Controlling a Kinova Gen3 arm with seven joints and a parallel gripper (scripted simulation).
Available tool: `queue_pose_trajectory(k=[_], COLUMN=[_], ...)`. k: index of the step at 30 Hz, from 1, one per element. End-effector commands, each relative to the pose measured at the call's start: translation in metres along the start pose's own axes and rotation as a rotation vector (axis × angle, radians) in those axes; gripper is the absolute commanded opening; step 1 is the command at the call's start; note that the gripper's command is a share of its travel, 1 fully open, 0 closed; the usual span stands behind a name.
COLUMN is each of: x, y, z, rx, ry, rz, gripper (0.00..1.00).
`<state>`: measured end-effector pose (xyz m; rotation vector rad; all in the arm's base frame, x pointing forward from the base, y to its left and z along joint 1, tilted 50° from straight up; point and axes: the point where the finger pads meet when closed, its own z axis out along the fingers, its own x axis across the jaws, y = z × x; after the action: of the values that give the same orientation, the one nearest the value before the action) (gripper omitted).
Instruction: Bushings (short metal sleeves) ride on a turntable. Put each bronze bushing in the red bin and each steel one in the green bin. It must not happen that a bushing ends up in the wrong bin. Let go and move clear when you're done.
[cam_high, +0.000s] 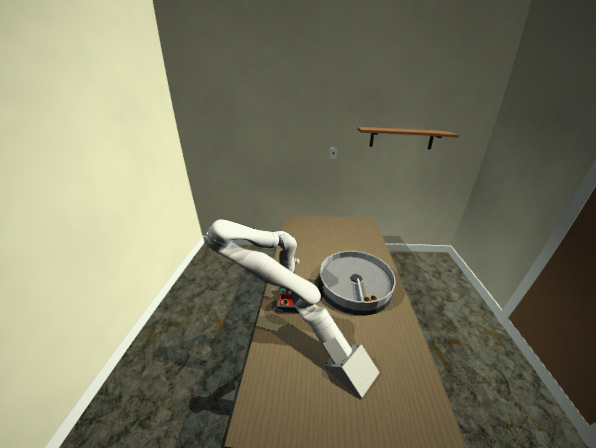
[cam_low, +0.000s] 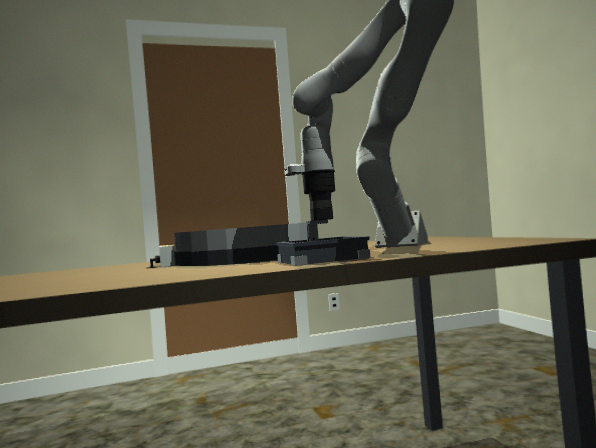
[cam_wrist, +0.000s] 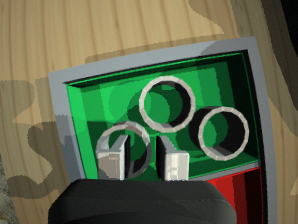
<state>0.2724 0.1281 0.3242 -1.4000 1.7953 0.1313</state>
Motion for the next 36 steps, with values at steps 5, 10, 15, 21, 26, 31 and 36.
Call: queue_pose_trajectory(k=[5, 10, 15, 21, 26, 31, 36], x=[0.000, 0.000, 0.000, 0.000, 0.000, 0.000, 0.000], y=[0.000, 0.000, 0.000, 0.000, 0.000, 0.000, 0.000], z=[-0.003, -0.003, -0.005, -0.007, -0.009, -0.009, -0.012], rx=[0.002, 0.002, 0.002, 0.002, 0.002, 0.002, 0.002], ry=[0.000, 0.000, 0.000, 0.000, 0.000, 0.000, 0.000], rz=[-0.001, -0.001, -0.001, -0.001, -0.001, -0.001, -0.001], gripper=[0.47, 0.47, 0.47, 0.47, 0.47, 0.47, 0.47])
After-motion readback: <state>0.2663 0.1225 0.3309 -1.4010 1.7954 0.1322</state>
